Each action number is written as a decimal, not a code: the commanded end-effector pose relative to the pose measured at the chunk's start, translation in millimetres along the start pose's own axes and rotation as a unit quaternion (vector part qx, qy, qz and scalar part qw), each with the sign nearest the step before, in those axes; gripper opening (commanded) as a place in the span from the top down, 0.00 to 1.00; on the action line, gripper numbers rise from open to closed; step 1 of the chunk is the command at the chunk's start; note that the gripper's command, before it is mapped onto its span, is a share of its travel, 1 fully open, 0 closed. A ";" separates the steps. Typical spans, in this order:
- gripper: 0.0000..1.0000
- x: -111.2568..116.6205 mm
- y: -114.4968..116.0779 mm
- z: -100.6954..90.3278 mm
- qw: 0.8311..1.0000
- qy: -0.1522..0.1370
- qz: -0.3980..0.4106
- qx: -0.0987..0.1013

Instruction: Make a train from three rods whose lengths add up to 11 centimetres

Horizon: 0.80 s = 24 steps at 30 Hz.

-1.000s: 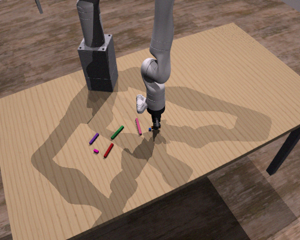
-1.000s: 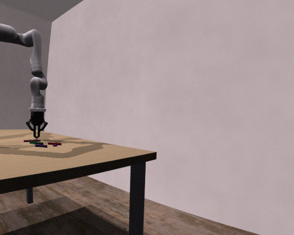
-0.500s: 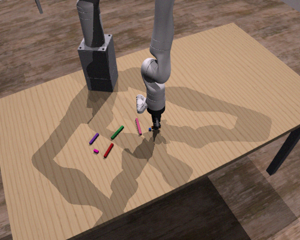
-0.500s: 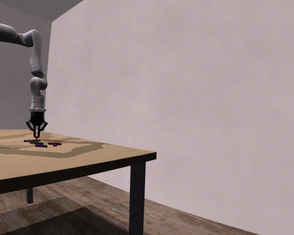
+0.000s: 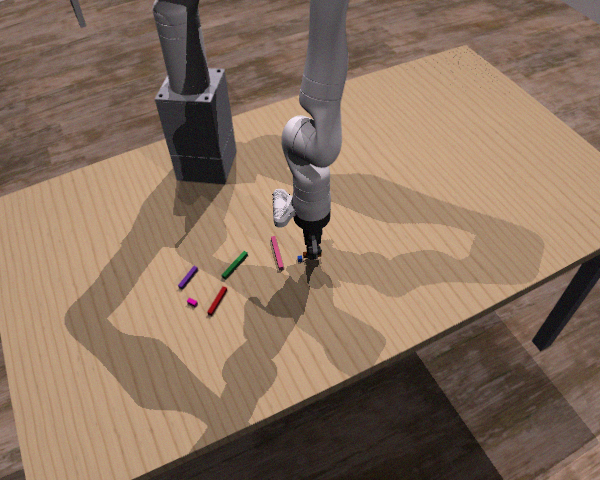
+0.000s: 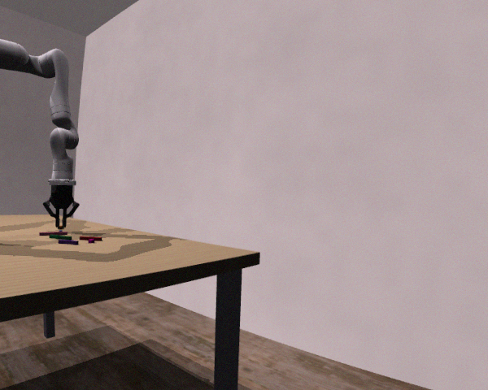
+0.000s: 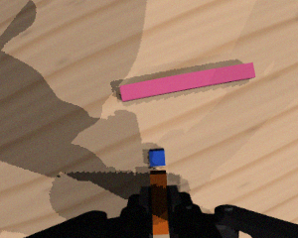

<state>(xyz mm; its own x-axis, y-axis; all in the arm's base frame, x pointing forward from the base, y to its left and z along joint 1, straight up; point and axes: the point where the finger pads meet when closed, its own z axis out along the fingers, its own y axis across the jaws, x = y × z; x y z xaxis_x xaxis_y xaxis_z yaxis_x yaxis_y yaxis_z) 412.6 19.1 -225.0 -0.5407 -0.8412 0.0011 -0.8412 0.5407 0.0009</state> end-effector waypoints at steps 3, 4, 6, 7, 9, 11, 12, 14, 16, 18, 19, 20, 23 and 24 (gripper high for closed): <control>0.95 -0.5 -0.6 -0.2 1.000 -0.001 0.000 0.001; 0.95 -0.5 -0.6 0.1 1.000 -0.001 0.000 0.001; 0.95 -0.5 -0.6 1.2 1.000 -0.001 0.000 0.001; 0.95 -0.5 -0.6 1.9 1.000 -0.001 0.000 0.001; 0.95 -0.5 -0.6 3.5 1.000 -0.001 0.000 0.001; 0.95 -0.5 -0.6 5.3 1.000 -0.001 0.000 0.001; 0.95 -0.5 -0.6 6.3 1.000 -0.001 0.000 0.001; 0.95 -0.5 -0.6 6.3 1.000 -0.001 0.000 0.001; 0.95 -0.5 -0.6 8.0 1.000 -0.001 0.000 0.001; 0.95 -0.5 -0.6 9.5 1.000 -0.001 0.000 0.001; 0.95 -0.5 -0.6 10.1 1.000 -0.001 0.000 0.001; 0.95 -0.5 -0.6 10.5 1.000 -0.001 0.000 0.001; 0.95 -0.5 -0.6 11.3 1.000 -0.001 0.000 0.001; 0.95 -0.5 -0.6 11.3 1.000 -0.001 0.000 0.001</control>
